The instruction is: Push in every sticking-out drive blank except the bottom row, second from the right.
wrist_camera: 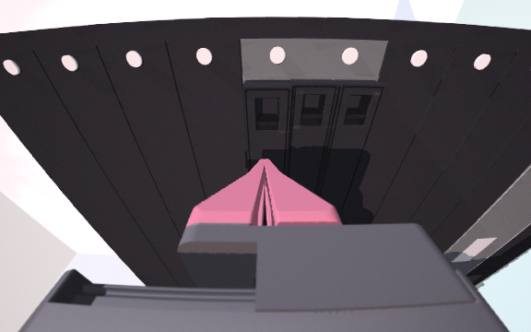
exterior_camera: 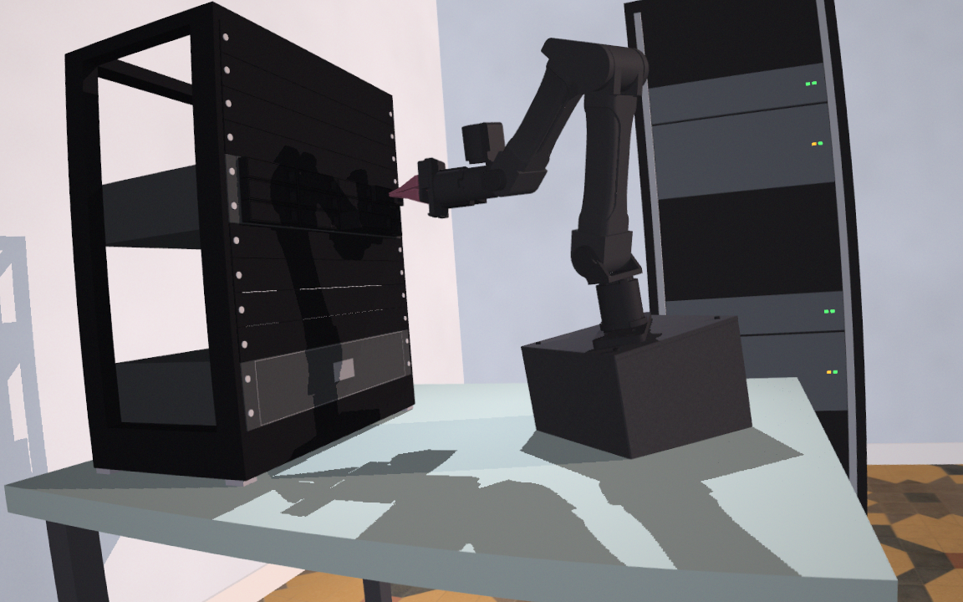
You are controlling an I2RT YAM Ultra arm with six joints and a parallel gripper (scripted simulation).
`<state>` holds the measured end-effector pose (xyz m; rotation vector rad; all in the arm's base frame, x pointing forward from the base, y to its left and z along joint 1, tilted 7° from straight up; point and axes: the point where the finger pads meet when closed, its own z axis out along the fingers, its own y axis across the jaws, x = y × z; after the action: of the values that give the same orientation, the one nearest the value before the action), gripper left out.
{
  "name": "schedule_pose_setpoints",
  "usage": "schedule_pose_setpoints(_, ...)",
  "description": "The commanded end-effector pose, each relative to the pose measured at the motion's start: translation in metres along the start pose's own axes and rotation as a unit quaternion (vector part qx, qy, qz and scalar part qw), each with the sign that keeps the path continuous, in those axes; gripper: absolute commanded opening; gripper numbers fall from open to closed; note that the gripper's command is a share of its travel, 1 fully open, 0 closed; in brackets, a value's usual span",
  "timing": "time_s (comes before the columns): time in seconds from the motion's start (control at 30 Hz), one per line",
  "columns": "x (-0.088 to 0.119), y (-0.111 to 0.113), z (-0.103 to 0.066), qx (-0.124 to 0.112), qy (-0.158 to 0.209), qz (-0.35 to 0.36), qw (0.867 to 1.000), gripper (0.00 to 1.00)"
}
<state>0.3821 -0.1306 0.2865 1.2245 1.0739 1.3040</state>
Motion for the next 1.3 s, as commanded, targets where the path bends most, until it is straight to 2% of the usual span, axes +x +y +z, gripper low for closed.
schedule_pose_setpoints(0.0, 0.0021, -0.0002, 0.0121, 0.006, 0.004, -0.004, 1.0, 0.0)
schedule_pose_setpoints(1.27, 0.0032, -0.0038, 0.0181, 0.006, 0.005, -0.004, 1.0, 0.0)
